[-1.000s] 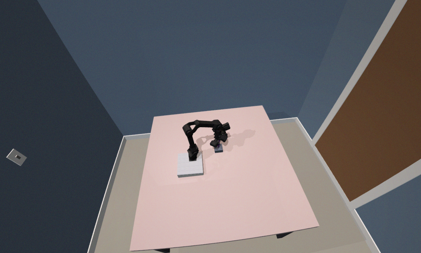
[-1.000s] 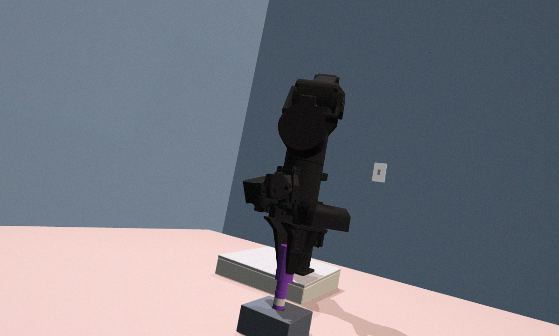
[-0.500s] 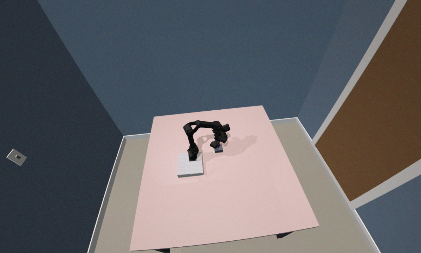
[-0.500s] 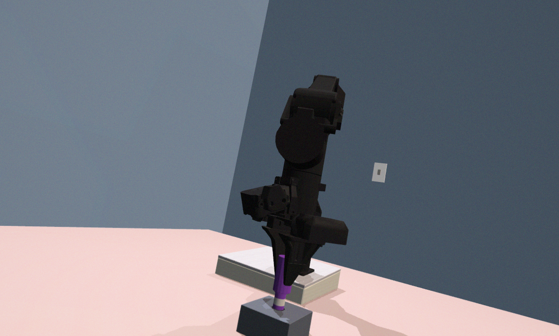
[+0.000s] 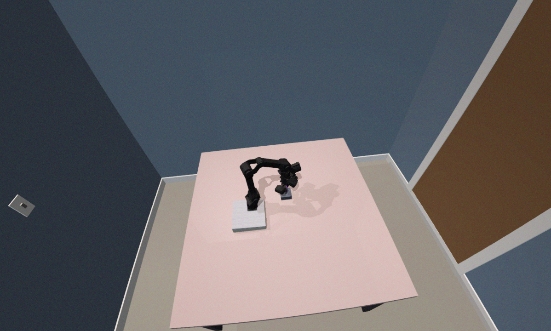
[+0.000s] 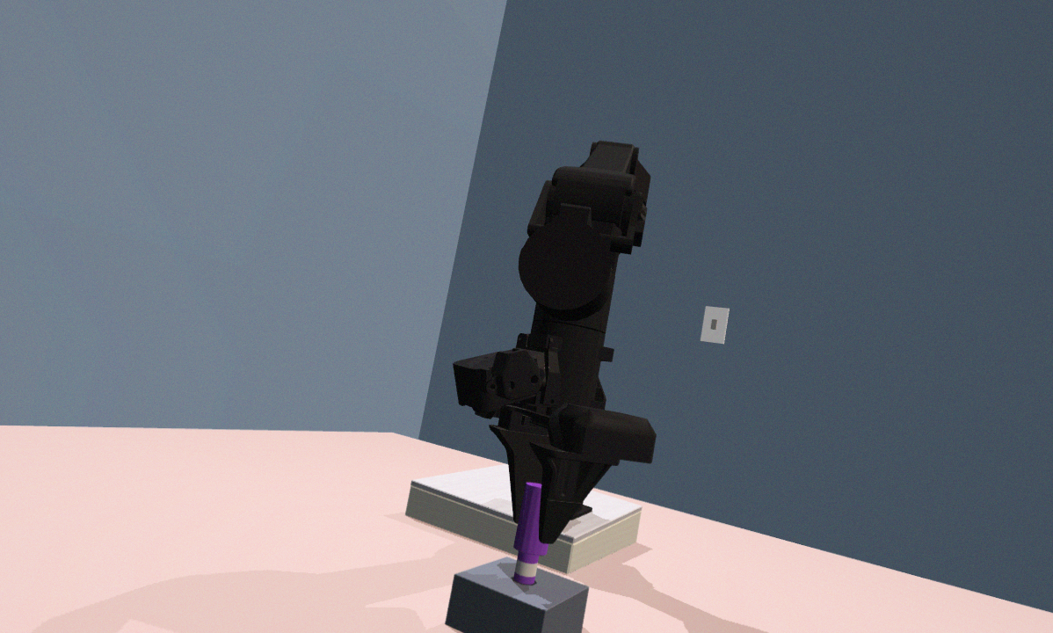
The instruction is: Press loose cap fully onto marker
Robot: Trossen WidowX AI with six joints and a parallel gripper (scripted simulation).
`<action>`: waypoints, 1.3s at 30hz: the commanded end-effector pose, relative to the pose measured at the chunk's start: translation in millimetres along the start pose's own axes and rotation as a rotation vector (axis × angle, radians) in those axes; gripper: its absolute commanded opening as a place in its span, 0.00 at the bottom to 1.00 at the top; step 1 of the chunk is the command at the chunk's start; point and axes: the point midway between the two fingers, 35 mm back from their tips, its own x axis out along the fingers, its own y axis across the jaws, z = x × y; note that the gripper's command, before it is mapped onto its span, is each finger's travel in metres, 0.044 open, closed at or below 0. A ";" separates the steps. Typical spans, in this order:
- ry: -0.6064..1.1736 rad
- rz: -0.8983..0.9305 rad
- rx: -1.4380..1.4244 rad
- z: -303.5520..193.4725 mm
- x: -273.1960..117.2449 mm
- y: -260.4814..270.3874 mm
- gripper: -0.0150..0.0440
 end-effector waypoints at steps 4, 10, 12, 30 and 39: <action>0.000 0.000 0.000 0.0 -0.1 0.0 0.92; -0.001 0.003 -0.004 1.2 -18.1 2.2 1.00; -0.002 0.004 -0.005 1.5 -44.6 3.0 1.00; -0.001 -0.002 -0.640 -2.3 -64.8 -2.1 0.51; -0.001 -0.002 -0.640 -2.3 -64.8 -2.1 0.25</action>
